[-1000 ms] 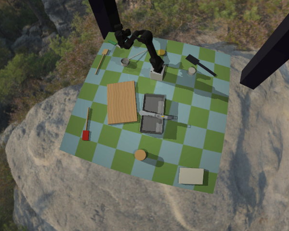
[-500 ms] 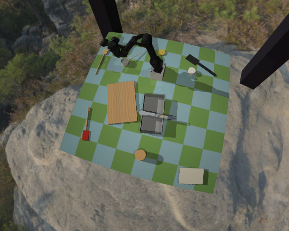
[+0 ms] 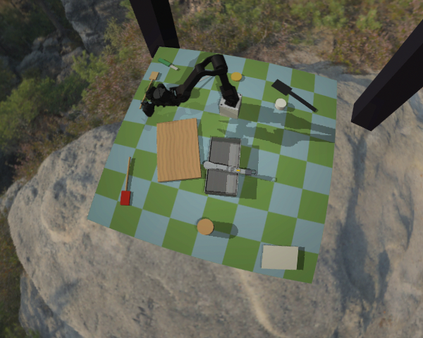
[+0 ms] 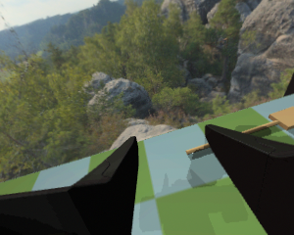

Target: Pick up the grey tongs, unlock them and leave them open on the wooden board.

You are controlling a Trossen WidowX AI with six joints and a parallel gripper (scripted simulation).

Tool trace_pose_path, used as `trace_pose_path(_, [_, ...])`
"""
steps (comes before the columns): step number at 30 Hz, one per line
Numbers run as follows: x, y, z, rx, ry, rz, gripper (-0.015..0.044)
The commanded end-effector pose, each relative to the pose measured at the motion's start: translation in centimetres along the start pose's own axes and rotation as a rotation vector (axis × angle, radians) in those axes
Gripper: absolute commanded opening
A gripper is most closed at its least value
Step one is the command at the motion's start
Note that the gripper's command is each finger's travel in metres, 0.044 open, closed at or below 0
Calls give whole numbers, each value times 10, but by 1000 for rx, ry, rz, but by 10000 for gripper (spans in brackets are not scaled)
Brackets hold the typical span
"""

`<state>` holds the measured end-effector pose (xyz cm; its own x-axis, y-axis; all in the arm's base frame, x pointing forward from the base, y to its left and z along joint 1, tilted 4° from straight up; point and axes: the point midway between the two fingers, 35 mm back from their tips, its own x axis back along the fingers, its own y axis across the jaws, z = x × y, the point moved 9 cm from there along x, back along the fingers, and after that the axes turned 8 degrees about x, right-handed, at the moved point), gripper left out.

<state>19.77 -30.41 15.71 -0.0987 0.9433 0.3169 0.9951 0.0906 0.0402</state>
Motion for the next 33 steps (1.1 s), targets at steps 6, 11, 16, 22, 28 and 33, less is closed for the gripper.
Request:
trace_pose_path(6, [67,81,33,625,67,-402,260])
trace_pose_path(11, [109,111,53,945,27,-619,260])
trace_pose_path(16, [163,135,76,1294,-80,-876,260])
trace_pose_path(22, [222,148,99,1653,-272,-1148,260])
trace_pose_path(28, [284,145,123,1982,-564,-1428,260])
trace_pose_path(33, [295,144,128,2017,-611,-1473,260])
